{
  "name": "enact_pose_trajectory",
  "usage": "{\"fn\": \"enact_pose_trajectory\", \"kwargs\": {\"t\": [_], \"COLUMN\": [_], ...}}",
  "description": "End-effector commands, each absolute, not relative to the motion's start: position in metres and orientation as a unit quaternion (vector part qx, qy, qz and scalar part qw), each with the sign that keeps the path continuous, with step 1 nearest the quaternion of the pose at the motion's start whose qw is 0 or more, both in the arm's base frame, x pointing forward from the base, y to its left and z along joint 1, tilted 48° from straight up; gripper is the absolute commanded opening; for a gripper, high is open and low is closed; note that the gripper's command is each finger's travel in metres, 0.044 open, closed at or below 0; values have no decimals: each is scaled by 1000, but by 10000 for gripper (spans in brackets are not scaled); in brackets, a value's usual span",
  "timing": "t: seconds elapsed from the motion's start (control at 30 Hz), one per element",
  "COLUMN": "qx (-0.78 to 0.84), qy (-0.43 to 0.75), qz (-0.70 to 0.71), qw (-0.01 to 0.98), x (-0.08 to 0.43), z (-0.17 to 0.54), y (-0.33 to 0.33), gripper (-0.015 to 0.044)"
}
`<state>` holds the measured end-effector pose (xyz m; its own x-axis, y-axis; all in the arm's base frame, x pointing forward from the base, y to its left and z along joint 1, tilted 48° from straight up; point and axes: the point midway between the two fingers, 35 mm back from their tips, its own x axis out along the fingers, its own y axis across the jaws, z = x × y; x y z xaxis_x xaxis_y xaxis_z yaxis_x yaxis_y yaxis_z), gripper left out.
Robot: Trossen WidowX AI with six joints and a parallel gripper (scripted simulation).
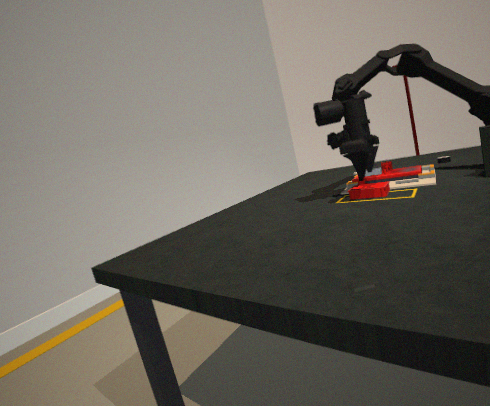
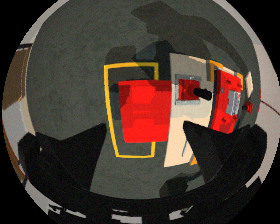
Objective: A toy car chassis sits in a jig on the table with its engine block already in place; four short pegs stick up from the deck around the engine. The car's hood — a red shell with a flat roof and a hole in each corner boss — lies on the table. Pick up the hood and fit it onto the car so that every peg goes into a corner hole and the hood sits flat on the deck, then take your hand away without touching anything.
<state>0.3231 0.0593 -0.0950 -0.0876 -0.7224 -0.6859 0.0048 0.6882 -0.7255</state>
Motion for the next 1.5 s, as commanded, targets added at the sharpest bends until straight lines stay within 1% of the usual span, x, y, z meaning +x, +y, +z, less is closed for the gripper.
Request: {"fn": "enact_pose_trajectory", "kwargs": {"t": [0.0,1.47], "qx": [-268,-268], "qy": [676,675], "qz": [-292,-293], "qw": [621,621], "x": [323,321], "z": [-97,-112], "y": [57,37], "gripper": [440,440]}}
